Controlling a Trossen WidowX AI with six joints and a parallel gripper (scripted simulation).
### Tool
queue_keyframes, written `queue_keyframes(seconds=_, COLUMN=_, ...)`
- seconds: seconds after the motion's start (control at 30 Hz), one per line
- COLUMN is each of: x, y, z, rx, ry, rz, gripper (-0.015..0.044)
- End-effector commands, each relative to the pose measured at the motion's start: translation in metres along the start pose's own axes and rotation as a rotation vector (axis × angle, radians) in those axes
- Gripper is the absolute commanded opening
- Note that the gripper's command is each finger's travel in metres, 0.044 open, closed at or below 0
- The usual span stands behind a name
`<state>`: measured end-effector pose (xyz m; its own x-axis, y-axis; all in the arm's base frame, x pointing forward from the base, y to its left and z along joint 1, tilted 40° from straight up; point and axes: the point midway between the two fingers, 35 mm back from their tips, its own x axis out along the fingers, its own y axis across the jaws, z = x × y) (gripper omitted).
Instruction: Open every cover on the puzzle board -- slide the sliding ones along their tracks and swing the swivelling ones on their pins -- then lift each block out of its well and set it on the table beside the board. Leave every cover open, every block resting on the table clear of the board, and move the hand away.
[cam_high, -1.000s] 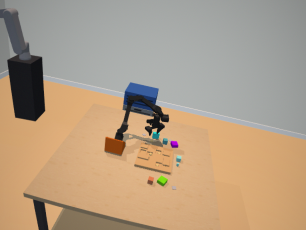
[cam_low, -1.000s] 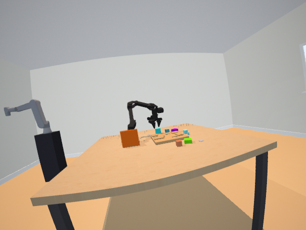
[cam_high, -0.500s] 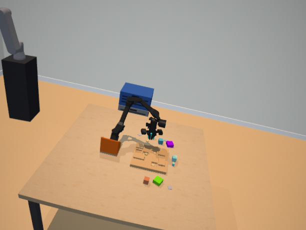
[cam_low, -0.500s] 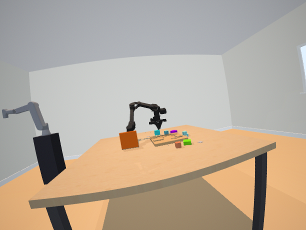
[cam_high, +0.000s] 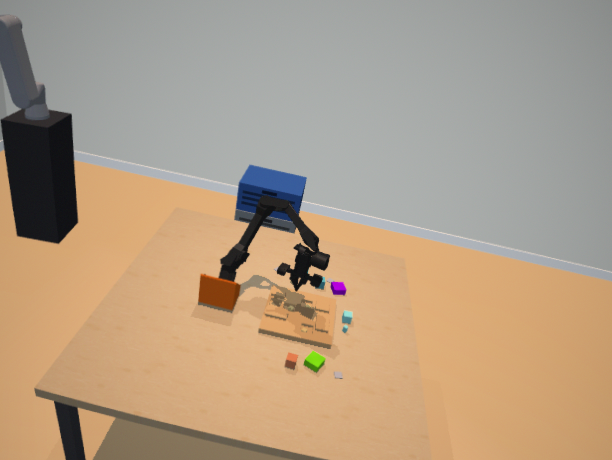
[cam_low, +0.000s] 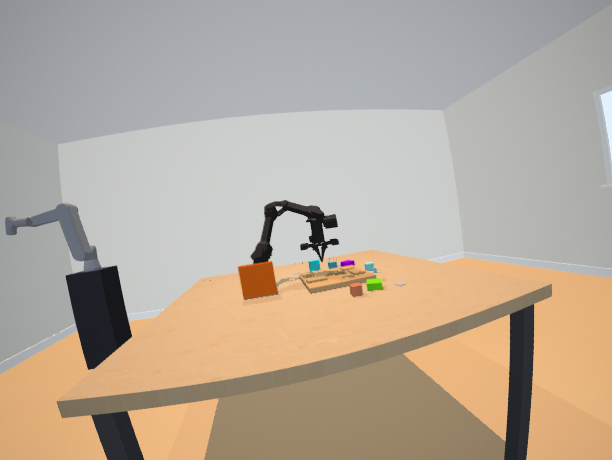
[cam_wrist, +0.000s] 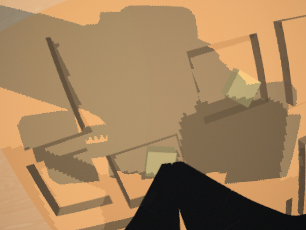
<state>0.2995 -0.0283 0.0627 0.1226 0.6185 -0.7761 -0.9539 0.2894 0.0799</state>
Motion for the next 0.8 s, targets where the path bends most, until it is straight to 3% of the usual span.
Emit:
queue_keyframes(seconds=0.0, x=0.004, y=0.002, z=-0.028, rx=0.166, ry=-0.006, rz=0.014, gripper=0.0)
queue_keyframes(seconds=0.37, x=0.006, y=0.001, z=-0.036, rx=0.214, ry=-0.01, rz=0.014, gripper=0.0)
queue_keyframes(seconds=0.63, x=0.038, y=0.0, z=-0.036, rx=0.214, ry=-0.01, rz=0.014, gripper=0.0)
queue_keyframes(seconds=0.77, x=0.04, y=0.0, z=-0.035, rx=0.411, ry=-0.009, rz=0.015, gripper=0.0)
